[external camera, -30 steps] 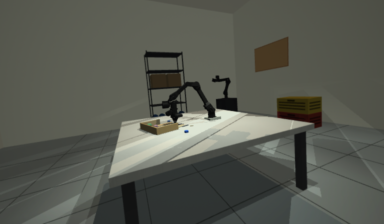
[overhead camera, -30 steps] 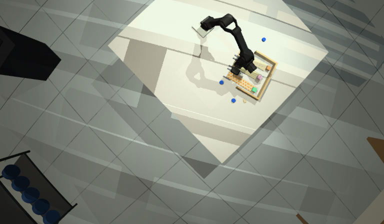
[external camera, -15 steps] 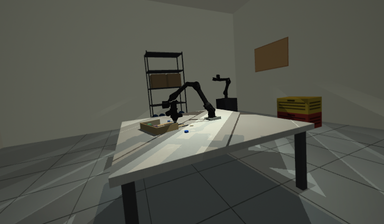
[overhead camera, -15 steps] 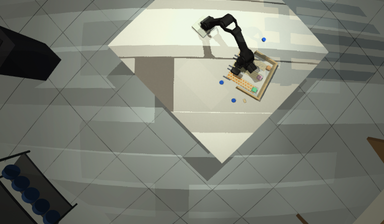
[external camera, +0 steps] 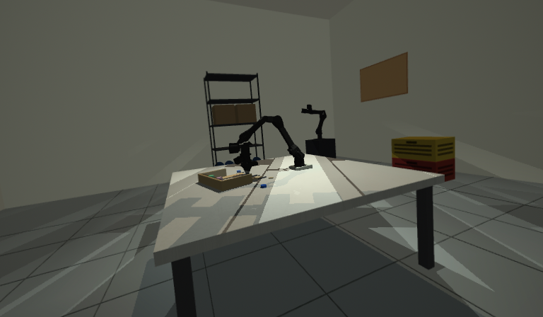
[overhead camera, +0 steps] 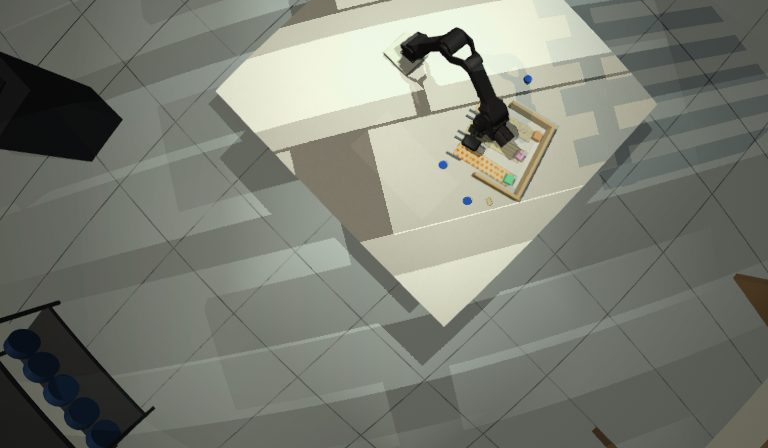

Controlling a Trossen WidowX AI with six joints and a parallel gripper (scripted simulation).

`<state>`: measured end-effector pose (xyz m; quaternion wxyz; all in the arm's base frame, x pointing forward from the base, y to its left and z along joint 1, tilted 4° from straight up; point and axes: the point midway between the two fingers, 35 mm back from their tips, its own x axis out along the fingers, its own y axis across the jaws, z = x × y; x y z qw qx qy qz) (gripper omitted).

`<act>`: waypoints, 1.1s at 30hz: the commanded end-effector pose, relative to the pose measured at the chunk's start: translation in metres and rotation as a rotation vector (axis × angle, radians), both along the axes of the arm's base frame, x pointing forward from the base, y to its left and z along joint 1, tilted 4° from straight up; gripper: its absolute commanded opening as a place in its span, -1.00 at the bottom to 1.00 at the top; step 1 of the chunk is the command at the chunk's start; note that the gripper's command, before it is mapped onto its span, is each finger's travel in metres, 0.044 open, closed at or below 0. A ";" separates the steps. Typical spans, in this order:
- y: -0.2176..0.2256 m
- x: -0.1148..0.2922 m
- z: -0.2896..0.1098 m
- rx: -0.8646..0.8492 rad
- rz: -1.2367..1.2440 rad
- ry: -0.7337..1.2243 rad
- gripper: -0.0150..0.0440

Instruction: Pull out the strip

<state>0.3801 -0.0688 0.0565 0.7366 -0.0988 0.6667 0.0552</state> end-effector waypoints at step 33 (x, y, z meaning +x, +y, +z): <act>-0.011 -0.045 -0.011 0.004 0.004 0.012 -0.49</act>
